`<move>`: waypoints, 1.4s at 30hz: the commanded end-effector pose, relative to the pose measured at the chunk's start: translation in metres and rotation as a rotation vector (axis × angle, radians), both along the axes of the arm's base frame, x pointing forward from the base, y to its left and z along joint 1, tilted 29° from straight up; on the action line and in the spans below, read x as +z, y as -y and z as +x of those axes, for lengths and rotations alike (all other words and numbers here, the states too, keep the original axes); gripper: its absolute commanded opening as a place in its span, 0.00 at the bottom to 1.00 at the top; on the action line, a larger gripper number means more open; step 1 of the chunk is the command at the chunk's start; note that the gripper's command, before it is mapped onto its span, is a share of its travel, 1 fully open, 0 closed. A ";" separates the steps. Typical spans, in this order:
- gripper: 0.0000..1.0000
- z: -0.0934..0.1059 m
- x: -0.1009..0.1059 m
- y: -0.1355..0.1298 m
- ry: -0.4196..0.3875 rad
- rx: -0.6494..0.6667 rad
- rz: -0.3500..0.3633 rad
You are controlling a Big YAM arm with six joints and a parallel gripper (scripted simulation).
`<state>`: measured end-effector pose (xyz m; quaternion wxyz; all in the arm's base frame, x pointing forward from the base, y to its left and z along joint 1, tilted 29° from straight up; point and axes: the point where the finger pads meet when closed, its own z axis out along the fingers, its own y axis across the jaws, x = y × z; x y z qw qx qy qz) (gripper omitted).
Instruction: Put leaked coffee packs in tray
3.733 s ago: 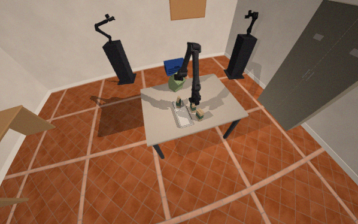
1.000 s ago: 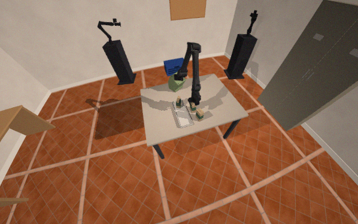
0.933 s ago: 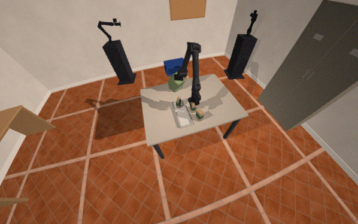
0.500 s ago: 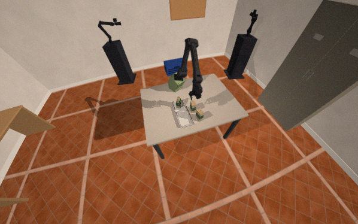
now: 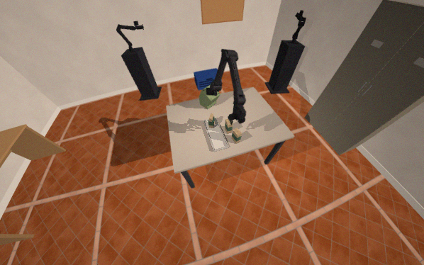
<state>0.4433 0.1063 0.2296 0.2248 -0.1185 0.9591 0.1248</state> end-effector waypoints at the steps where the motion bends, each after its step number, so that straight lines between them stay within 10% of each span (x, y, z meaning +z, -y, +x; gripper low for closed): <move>1: 0.77 0.052 0.031 -0.021 0.044 0.123 -0.046; 7: 0.77 0.048 0.011 -0.012 0.002 0.119 -0.057; 12: 0.77 0.060 0.057 -0.017 0.110 0.121 -0.045; 16: 0.77 0.054 0.007 -0.022 0.022 0.134 -0.055; 21: 0.77 0.068 0.013 -0.030 0.054 0.128 -0.047; 25: 0.77 0.064 -0.019 -0.033 0.015 0.119 -0.048; 31: 0.77 0.073 0.014 -0.029 0.084 0.104 -0.037; 42: 0.77 0.072 -0.002 -0.029 0.050 0.105 -0.042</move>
